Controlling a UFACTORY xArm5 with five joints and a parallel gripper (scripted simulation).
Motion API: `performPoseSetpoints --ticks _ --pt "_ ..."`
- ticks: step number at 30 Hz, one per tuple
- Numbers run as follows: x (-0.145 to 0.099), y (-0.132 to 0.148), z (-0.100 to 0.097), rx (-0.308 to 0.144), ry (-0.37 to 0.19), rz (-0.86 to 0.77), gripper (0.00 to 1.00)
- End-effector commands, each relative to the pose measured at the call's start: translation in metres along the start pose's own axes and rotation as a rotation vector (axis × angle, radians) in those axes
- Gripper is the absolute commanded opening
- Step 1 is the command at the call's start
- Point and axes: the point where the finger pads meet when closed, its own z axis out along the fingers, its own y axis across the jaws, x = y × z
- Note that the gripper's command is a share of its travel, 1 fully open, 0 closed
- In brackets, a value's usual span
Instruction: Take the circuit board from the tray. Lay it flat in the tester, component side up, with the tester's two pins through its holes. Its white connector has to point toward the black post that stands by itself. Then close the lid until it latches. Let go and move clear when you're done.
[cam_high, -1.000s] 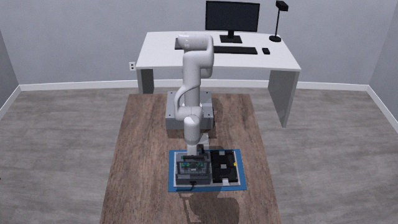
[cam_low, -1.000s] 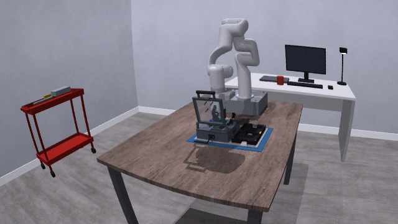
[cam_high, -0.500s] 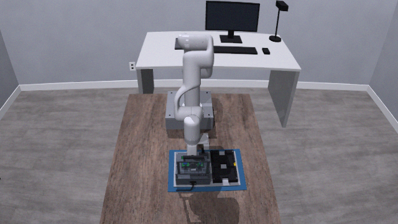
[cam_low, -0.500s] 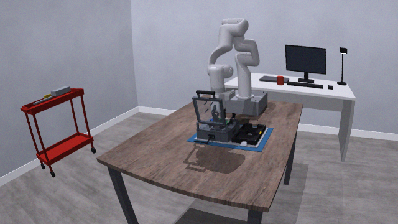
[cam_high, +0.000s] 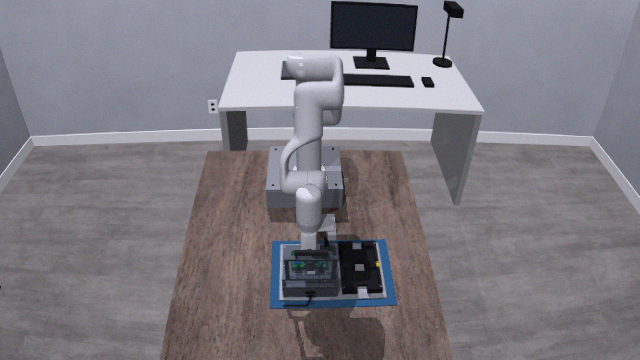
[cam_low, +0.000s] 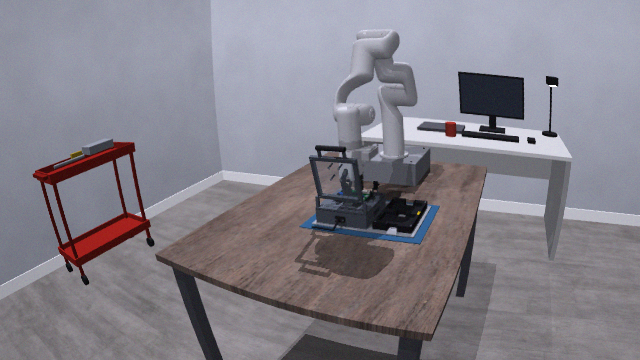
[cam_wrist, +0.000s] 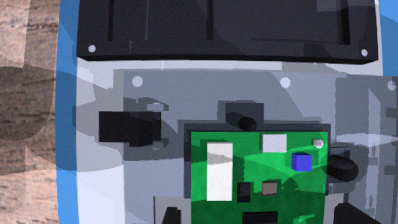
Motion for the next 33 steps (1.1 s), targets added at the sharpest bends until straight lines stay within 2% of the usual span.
performPoseSetpoints --ticks 1,7,13,22,24,33 --pt "0.000 0.001 -0.004 -0.004 0.000 0.000 1.00" --pt "0.000 0.001 -0.010 -0.004 0.000 0.000 1.00" --pt "0.000 0.001 -0.027 -0.004 0.000 0.000 1.00" --pt "0.001 0.001 -0.067 -0.004 0.000 0.000 1.00" --pt "0.001 0.001 -0.067 -0.004 0.000 0.000 1.00" --pt "0.001 0.001 -0.117 -0.004 0.000 0.000 1.00"
